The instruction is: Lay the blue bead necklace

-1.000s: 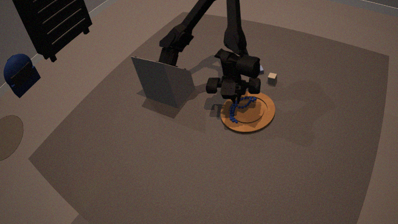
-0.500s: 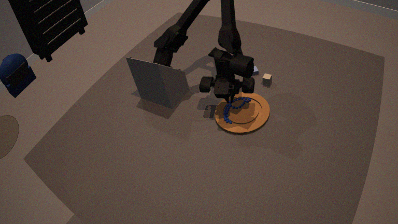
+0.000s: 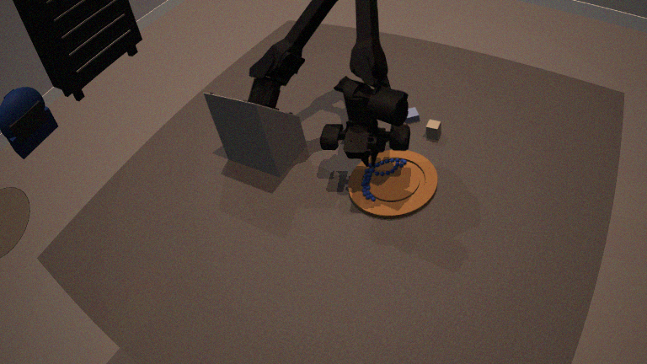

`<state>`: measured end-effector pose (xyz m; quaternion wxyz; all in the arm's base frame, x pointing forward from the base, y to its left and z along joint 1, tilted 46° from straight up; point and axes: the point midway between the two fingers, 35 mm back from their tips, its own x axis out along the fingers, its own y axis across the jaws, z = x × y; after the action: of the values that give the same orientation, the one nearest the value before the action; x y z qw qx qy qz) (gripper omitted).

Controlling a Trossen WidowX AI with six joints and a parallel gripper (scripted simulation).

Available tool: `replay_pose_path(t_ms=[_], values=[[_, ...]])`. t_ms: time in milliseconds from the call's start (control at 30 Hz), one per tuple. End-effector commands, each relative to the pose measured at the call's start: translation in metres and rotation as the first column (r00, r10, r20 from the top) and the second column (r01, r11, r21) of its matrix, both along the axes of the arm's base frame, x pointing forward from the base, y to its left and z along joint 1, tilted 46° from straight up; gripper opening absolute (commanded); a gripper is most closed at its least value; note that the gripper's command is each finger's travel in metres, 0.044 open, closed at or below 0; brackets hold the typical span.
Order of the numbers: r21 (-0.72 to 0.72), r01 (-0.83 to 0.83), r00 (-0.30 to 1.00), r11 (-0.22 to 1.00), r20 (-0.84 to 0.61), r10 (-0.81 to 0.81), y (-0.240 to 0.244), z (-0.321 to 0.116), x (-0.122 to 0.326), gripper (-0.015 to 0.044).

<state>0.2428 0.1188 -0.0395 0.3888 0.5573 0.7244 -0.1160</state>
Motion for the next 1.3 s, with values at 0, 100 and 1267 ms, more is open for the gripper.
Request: replay_pose_path(t_ms=[0, 100, 1267], values=[[0.001, 0.001, 1.0, 1.0, -0.005, -0.001, 0.0038, -0.0038, -0.0017, 0.0], [0.001, 0.001, 1.0, 1.0, -0.005, -0.001, 0.0069, -0.0067, -0.0022, 0.0], [0.001, 0.001, 1.0, 1.0, -0.005, -0.001, -0.0023, 0.0022, -0.0014, 0.044]])
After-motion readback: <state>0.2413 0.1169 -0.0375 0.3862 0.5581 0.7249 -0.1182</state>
